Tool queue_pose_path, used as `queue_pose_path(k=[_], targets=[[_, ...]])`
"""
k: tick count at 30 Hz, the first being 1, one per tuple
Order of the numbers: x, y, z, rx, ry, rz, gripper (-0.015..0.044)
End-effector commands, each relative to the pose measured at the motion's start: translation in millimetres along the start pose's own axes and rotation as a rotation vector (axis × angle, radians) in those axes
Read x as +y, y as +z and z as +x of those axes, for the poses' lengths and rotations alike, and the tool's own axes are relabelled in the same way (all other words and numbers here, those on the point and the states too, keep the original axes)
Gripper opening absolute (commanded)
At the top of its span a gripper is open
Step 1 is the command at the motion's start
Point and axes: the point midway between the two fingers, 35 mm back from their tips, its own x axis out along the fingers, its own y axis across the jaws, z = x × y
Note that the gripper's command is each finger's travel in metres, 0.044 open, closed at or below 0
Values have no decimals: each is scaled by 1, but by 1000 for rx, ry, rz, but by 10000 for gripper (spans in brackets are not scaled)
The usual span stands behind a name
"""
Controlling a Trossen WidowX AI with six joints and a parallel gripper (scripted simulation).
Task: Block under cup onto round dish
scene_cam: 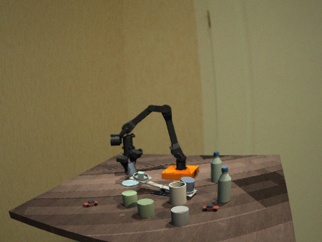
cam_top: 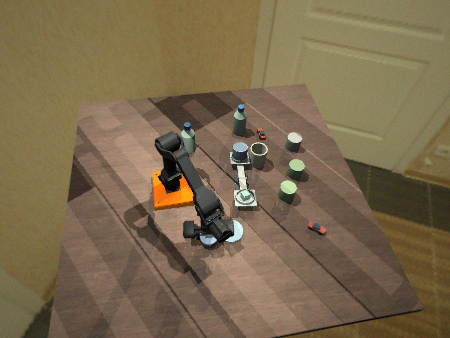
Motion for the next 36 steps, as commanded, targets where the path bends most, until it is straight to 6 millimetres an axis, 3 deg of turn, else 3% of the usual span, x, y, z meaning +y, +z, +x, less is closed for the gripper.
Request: queue_pose_path(k=[1,18,19,33,36], targets=[[3,2,12,-8,7,-4,0],[3,3,32,-8,7,-4,0],[1,0,25,-1,1,1,26],[1,0,25,-1,1,1,394],[1,0,-1,-5,4,-1,440]])
